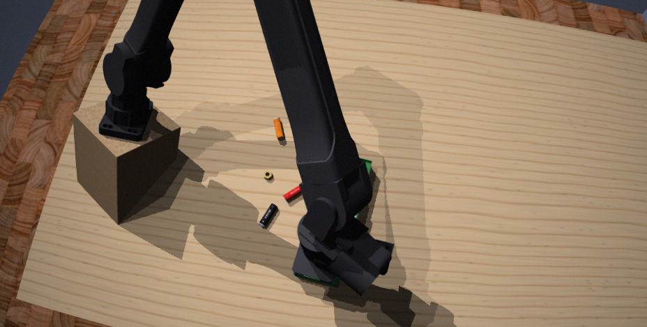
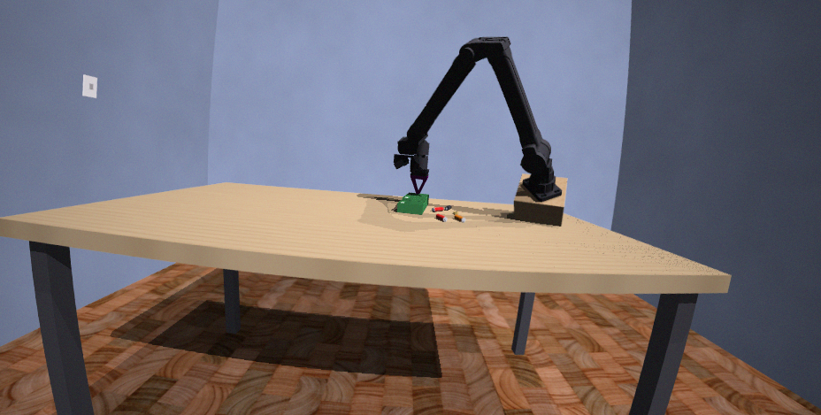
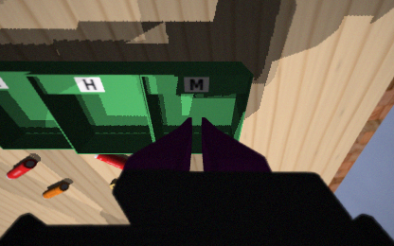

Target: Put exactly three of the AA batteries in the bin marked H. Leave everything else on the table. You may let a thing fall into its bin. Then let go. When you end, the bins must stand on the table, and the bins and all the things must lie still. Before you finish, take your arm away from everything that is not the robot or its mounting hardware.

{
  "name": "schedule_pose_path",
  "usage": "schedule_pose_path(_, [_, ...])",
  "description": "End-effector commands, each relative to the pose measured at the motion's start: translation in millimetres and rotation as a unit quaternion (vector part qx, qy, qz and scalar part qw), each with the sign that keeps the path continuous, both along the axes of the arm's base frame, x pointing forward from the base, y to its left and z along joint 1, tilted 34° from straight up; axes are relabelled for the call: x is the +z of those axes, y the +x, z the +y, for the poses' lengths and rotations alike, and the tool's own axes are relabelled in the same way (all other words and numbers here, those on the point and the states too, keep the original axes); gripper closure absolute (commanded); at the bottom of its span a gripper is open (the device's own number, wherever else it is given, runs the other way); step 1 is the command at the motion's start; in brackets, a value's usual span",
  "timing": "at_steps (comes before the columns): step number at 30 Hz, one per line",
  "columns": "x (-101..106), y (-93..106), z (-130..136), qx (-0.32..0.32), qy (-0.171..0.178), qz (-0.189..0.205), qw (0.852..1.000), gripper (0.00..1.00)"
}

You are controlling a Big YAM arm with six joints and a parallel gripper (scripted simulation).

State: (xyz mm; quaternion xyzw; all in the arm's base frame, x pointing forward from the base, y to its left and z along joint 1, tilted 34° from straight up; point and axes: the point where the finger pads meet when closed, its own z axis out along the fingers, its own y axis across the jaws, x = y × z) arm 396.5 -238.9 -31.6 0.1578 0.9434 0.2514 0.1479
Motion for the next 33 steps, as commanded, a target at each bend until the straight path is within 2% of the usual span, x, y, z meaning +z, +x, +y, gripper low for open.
schedule_pose_path(1, [31,5.7,-29,-0.007,-0.022,-0.023,0.999,0.91])
schedule_pose_path(7, [44,-0.5,-36,-0.007,-0.024,-0.023,0.999,0.91])
schedule_pose_path(8, [45,3.4,-30,0.0,-0.023,-0.024,0.999,0.91])
schedule_pose_path(10, [29,5.6,-19,0.01,-0.01,-0.011,1.0,0.91])
schedule_pose_path(11, [36,-4.6,-4,0.004,-0.004,-0.005,1.0,0.91])
schedule_pose_path(29, [76,15.2,60,0.001,-0.01,-0.013,1.0,0.91])
schedule_pose_path(31, [76,15.3,60,0.001,-0.01,-0.013,1.0,0.91])
schedule_pose_path(32, [60,13.5,63,0.001,0.0,0.001,1.0,0.91])
schedule_pose_path(33, [58,14.4,65,0.001,0.0,0.001,1.0,0.91])
